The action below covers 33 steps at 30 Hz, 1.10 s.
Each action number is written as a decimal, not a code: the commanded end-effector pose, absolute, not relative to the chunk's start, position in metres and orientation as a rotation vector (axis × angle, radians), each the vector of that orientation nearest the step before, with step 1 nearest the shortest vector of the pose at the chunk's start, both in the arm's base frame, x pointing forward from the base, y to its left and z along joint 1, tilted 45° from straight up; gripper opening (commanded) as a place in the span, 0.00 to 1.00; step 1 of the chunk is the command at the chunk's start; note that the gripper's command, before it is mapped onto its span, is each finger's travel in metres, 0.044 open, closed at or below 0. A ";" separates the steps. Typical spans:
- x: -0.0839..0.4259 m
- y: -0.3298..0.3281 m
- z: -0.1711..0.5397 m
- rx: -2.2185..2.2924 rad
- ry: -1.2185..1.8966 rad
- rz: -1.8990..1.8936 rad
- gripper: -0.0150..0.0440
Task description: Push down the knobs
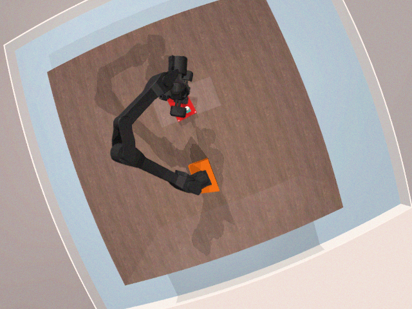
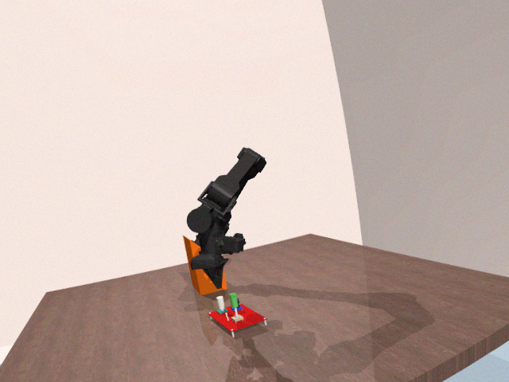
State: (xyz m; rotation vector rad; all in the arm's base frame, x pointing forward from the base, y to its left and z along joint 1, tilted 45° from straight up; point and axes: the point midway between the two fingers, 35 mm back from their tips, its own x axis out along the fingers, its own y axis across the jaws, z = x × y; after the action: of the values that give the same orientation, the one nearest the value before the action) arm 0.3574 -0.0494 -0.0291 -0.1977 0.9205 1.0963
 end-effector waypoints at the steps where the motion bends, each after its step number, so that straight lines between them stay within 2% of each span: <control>1: 0.363 -0.052 -0.027 -0.095 0.994 1.041 0.25; 33: 0.402 -0.065 0.009 0.797 1.485 0.419 0.25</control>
State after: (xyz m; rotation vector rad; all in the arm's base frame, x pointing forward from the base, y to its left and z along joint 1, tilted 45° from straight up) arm 0.3988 -0.0641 0.0068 0.7261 1.4453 0.4832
